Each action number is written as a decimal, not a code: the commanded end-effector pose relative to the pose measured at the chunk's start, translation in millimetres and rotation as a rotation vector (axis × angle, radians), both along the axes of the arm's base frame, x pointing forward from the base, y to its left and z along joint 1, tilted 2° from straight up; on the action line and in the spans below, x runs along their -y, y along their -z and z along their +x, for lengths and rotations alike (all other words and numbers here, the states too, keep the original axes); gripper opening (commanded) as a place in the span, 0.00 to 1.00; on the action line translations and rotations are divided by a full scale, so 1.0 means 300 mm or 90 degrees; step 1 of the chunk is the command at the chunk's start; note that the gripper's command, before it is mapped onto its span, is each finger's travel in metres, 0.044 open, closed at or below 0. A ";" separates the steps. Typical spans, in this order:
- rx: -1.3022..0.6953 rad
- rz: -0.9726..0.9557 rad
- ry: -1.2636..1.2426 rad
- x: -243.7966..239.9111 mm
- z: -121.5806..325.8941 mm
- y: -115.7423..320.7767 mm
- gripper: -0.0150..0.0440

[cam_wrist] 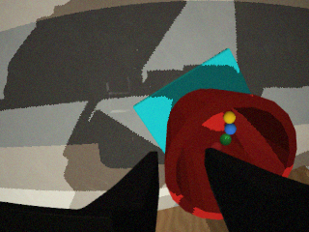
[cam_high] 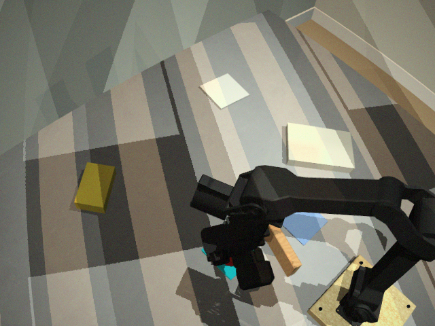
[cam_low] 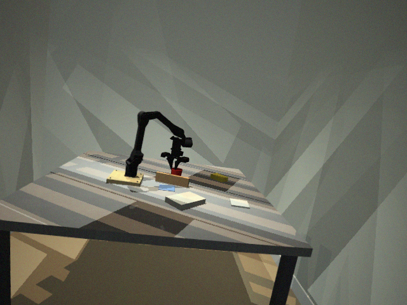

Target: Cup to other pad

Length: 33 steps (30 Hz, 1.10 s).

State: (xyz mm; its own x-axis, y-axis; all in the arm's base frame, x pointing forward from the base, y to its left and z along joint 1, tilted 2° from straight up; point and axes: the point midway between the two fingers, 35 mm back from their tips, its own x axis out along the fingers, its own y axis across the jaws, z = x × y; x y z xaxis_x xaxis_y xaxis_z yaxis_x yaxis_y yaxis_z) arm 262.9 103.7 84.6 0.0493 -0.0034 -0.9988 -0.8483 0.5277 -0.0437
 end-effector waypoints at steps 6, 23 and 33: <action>0.002 0.000 0.004 -0.001 0.000 -0.040 0.47; 0.001 -0.001 0.005 -0.004 -0.006 -0.107 0.47; -0.001 0.000 0.000 -0.005 -0.005 -0.100 0.92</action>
